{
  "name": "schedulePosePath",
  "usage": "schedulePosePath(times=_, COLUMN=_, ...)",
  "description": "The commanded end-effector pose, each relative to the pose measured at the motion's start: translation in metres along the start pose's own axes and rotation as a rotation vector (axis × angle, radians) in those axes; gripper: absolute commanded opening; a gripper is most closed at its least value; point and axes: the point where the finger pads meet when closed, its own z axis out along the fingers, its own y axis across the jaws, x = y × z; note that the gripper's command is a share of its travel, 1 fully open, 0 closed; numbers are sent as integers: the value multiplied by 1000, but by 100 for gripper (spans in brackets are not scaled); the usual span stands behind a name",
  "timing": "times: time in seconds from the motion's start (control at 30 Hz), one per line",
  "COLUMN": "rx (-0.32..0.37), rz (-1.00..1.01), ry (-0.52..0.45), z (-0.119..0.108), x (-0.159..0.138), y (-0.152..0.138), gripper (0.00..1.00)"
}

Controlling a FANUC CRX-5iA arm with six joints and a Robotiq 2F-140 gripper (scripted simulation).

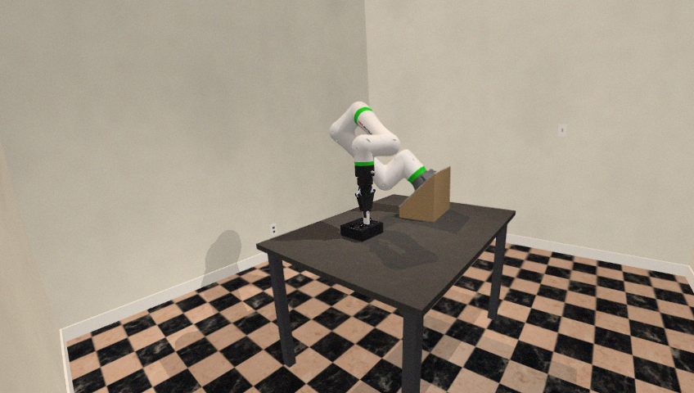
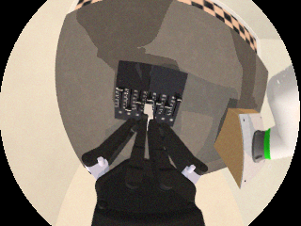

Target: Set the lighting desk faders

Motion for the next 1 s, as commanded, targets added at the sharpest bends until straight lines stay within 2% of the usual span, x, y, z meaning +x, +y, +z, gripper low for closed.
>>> schedulePosePath(times=0.0, rx=0, rz=0, ry=0, z=0, x=0, y=0, gripper=0)
schedulePosePath(times=0.23, rx=0, rz=0, ry=0, z=-6, x=0, y=0, gripper=0)
schedulePosePath(times=0.57, rx=0, rz=0, ry=0, z=-34, x=0, y=0, gripper=0)
schedulePosePath(times=0.97, rx=0, rz=0, ry=0, z=-40, x=0, y=0, gripper=0)
